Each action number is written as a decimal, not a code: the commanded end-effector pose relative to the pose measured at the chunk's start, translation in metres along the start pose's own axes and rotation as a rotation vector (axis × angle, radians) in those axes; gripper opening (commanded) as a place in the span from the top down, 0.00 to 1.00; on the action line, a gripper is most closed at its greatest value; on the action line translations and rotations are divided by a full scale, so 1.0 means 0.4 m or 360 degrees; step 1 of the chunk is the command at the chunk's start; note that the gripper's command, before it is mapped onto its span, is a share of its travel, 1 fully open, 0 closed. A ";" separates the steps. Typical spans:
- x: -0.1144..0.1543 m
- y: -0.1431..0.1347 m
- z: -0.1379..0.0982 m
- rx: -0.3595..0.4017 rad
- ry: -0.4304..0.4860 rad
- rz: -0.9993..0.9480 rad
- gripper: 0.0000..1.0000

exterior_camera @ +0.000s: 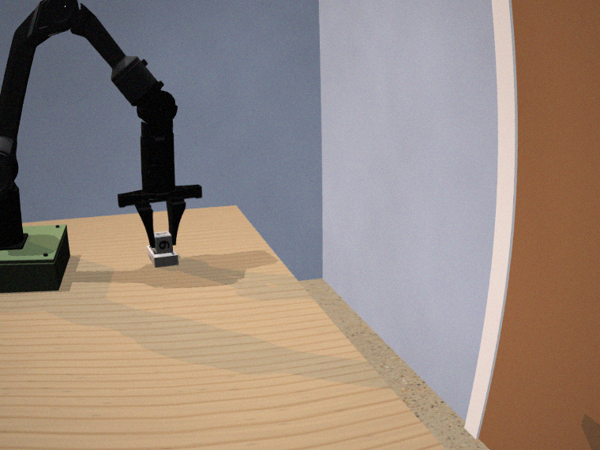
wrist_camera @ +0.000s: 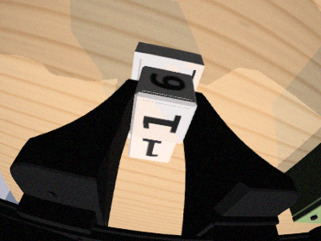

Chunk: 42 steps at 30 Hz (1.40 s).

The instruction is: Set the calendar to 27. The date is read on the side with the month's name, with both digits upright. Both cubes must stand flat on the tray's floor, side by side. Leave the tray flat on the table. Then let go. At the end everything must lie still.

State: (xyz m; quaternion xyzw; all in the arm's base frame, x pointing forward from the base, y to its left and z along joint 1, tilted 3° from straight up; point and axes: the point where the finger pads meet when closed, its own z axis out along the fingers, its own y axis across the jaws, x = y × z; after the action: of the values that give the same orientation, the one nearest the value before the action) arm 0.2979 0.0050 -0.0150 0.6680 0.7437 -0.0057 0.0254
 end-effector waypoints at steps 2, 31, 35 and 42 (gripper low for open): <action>-0.001 -0.001 0.001 0.0002 -0.0001 0.0002 0.65; -0.001 -0.003 0.015 0.0006 -0.0001 0.0002 0.65; -0.001 -0.003 0.022 0.0005 -0.0001 0.0002 0.65; -0.001 -0.002 0.026 0.0004 -0.0001 0.0002 0.65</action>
State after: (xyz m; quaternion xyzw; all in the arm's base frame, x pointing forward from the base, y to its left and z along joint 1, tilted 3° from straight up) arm 0.2981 0.0046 -0.0242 0.6680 0.7437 -0.0057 0.0255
